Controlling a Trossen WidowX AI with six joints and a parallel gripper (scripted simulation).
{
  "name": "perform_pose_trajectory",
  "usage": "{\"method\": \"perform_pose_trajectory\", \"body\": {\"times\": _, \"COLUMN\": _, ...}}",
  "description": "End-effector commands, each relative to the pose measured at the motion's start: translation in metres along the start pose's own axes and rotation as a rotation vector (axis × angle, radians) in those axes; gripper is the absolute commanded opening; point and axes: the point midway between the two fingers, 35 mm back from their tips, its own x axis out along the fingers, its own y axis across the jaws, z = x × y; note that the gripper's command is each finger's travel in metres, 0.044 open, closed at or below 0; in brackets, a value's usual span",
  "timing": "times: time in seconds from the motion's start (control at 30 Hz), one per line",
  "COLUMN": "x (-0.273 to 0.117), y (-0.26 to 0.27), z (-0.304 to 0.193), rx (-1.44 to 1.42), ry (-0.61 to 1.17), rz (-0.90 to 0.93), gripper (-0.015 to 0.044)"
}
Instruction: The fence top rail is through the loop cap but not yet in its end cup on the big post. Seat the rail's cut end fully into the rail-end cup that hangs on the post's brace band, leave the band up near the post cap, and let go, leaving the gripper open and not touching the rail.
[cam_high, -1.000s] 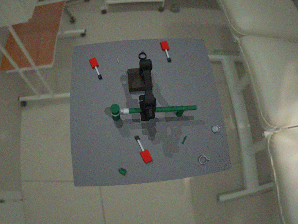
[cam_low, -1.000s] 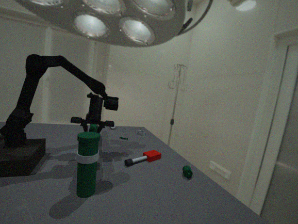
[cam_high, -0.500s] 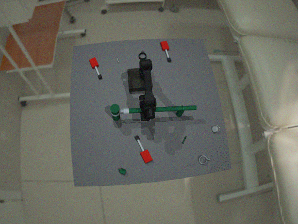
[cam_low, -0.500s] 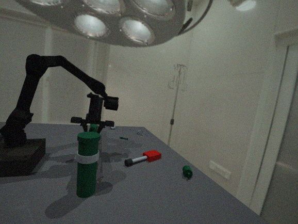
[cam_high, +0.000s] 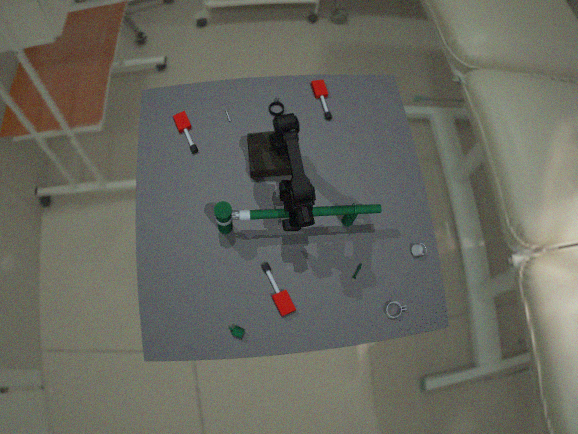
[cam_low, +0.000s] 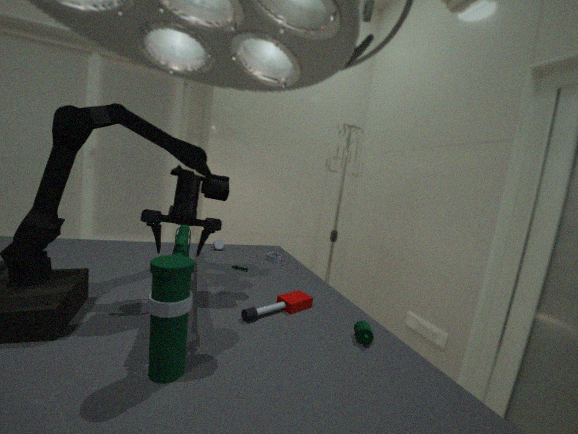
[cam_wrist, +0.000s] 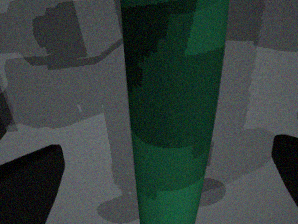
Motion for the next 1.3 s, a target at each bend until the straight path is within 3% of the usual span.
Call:
{"method": "perform_pose_trajectory", "body": {"times": 0.0, "x": -0.009, "y": 0.0, "z": 0.004, "rx": 0.008, "ry": -0.003, "rz": -0.003, "gripper": 0.044}}
{"method": "perform_pose_trajectory", "body": {"times": 0.1, "x": -0.01, "y": 0.0, "z": 0.003, "rx": -0.002, "ry": -0.001, "rz": -0.002, "gripper": 0.044}}
{"method": "perform_pose_trajectory", "body": {"times": 0.33, "x": -0.053, "y": 0.005, "z": 0.002, "rx": -0.002, "ry": -0.001, "rz": -0.002, "gripper": 0.044}}
{"method": "perform_pose_trajectory", "body": {"times": 1.27, "x": -0.053, "y": 0.005, "z": 0.002, "rx": -0.002, "ry": -0.001, "rz": -0.002, "gripper": 0.044}}
